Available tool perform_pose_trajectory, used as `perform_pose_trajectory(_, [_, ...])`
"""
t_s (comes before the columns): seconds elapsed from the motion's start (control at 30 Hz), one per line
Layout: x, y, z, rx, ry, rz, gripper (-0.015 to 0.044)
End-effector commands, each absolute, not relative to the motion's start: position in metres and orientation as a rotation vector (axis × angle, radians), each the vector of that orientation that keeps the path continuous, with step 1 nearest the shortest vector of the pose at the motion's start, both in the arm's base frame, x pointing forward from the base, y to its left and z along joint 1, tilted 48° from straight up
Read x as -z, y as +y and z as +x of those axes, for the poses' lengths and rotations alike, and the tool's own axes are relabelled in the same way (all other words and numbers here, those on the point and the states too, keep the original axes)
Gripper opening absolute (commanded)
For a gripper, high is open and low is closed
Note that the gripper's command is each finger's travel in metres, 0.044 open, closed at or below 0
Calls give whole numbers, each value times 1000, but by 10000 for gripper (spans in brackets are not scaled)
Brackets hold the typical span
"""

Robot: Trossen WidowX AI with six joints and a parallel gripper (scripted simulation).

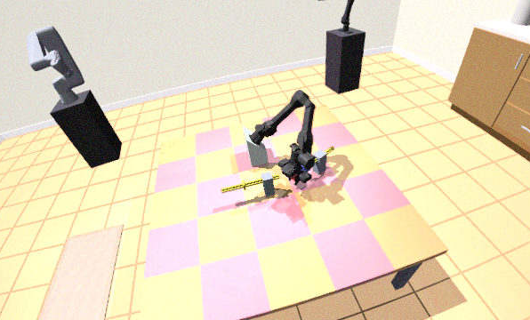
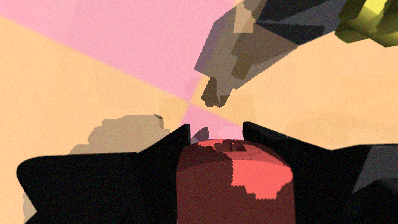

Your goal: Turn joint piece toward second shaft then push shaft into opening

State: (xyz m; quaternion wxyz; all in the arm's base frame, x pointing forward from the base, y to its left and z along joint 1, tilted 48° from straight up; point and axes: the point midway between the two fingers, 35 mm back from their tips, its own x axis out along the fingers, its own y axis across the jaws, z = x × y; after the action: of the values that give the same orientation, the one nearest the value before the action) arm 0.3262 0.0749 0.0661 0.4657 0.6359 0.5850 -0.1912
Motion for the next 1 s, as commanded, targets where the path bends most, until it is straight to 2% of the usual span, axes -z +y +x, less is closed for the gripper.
perform_pose_trajectory(0.0, [-66, 75, 326, 476, 1436, 1564, 0])
perform_pose_trajectory(0.63, [-66, 75, 326, 472, 1436, 1562, 0])
perform_pose_trajectory(0.8, [-66, 75, 326, 472, 1436, 1562, 131])
perform_pose_trajectory(0.9, [-66, 75, 326, 472, 1436, 1562, 147])
perform_pose_trajectory(0.97, [-66, 75, 326, 472, 1436, 1562, 199])
